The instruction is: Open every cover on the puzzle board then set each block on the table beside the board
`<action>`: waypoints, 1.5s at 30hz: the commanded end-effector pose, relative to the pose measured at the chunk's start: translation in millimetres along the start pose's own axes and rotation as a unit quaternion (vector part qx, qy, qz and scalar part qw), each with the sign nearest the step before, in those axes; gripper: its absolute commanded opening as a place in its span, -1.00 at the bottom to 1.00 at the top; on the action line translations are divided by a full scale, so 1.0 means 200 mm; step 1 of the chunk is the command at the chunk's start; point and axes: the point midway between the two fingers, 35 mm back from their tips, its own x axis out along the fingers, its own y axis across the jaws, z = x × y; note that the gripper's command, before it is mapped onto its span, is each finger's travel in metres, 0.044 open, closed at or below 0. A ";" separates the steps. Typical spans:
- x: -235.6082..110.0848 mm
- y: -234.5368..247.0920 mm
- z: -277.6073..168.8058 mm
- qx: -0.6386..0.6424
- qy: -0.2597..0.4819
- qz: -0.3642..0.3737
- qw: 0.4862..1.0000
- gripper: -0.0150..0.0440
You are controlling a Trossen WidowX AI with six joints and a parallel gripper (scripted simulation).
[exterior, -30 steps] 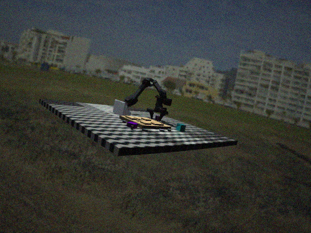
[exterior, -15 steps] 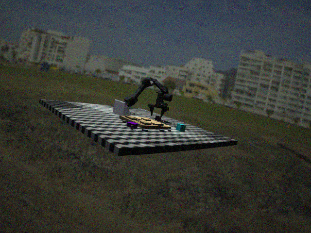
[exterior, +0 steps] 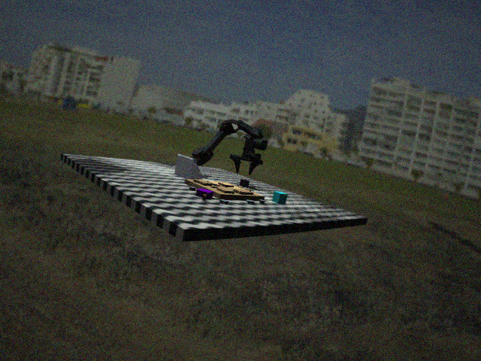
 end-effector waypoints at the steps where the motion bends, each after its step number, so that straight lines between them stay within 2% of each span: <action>1: -0.01 0.00 0.08 -0.021 0.000 0.000 1.000 0.47; 6: -0.02 -0.02 0.19 -0.068 -0.001 -0.001 0.998 0.02; 12: -0.03 -0.06 0.34 -0.258 -0.002 -0.003 0.966 -0.49; 18: -0.03 -0.11 0.49 -0.440 -0.001 -0.004 0.898 -0.49; 25: -0.03 -0.20 0.66 -0.626 -0.001 -0.004 0.780 -0.49; 27: -0.03 -0.21 0.68 -0.611 -0.001 -0.004 0.792 -0.49; 33: -0.02 -0.30 0.81 -0.462 -0.002 -0.003 0.887 -0.49; 37: -0.01 -0.37 0.89 -0.360 -0.002 -0.002 0.933 -0.49; 41: -0.01 -0.43 0.95 -0.285 -0.003 -0.001 0.959 -0.49; 45: -0.01 -0.43 0.95 -0.281 -0.003 -0.001 0.960 -0.49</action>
